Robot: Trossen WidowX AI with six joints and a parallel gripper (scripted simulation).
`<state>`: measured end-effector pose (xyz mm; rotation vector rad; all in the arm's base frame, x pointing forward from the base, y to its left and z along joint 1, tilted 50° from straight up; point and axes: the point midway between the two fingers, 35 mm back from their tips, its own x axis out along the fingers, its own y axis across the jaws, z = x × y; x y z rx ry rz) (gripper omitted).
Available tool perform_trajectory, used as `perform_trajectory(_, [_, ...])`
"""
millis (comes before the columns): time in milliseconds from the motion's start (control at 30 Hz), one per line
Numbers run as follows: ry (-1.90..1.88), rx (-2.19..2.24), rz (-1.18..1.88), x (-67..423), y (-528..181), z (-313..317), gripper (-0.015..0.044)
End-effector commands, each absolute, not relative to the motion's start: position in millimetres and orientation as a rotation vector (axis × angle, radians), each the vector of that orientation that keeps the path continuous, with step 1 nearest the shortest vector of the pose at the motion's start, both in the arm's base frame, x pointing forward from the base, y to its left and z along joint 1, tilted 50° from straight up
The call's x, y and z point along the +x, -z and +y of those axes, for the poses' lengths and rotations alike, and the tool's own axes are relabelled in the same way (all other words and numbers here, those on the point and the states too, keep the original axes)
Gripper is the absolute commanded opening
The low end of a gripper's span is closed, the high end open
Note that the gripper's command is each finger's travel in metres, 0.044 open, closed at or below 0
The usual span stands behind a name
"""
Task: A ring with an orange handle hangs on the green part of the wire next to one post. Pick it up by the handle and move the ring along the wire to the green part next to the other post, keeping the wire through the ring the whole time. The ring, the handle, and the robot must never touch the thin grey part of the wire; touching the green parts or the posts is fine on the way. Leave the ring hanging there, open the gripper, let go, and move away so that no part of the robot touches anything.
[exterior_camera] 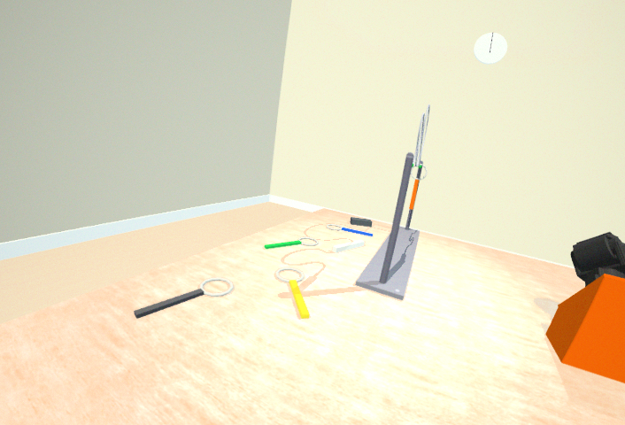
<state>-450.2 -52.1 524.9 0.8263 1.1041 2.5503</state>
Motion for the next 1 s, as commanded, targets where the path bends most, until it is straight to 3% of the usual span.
perform_trajectory(0, [-2.549, 0.830, 1.105, -450, -526, -51, 0.0374])
perform_trajectory(267, [-2.479, 1.014, 1.137, -413, -563, -13, 0.0164])
perform_trajectory(667, [-2.109, 1.450, 1.349, -312, -630, 74, 0.0160])
perform_trajectory(967, [-1.781, 1.929, 1.450, -186, -677, 118, 0.0160])
